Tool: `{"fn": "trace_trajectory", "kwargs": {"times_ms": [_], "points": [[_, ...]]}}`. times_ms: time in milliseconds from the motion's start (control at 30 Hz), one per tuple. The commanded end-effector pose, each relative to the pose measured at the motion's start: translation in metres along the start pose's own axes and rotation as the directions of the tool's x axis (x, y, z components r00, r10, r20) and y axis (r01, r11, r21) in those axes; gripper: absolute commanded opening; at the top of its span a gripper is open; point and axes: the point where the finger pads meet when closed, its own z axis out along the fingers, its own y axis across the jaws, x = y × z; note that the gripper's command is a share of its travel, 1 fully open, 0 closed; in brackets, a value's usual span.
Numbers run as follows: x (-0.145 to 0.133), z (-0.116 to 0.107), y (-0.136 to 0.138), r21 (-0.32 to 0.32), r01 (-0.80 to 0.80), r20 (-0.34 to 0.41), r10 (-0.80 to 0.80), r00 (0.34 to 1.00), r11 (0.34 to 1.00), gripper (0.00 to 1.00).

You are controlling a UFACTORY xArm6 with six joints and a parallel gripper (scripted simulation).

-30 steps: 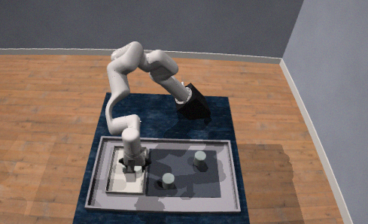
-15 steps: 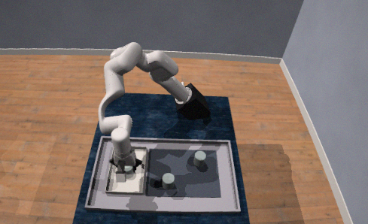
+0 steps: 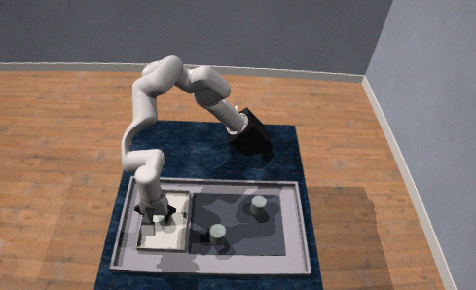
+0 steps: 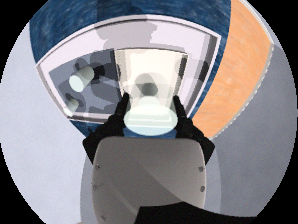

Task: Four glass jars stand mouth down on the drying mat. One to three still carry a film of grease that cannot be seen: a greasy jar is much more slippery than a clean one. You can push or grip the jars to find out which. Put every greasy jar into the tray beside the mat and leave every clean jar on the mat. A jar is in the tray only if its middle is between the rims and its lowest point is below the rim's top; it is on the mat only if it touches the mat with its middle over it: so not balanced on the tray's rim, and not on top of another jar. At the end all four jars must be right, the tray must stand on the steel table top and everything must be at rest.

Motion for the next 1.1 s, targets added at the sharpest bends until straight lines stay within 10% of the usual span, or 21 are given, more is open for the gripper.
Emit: {"fn": "trace_trajectory", "kwargs": {"times_ms": [0,1067], "points": [[0.001,0.003,0.001,-0.001,-0.002,-0.004,0.002,1.000,1.000,0.00],[0.002,0.077,0.001,-0.001,-0.002,-0.004,0.002,1.000,1.000,0.00]]}}
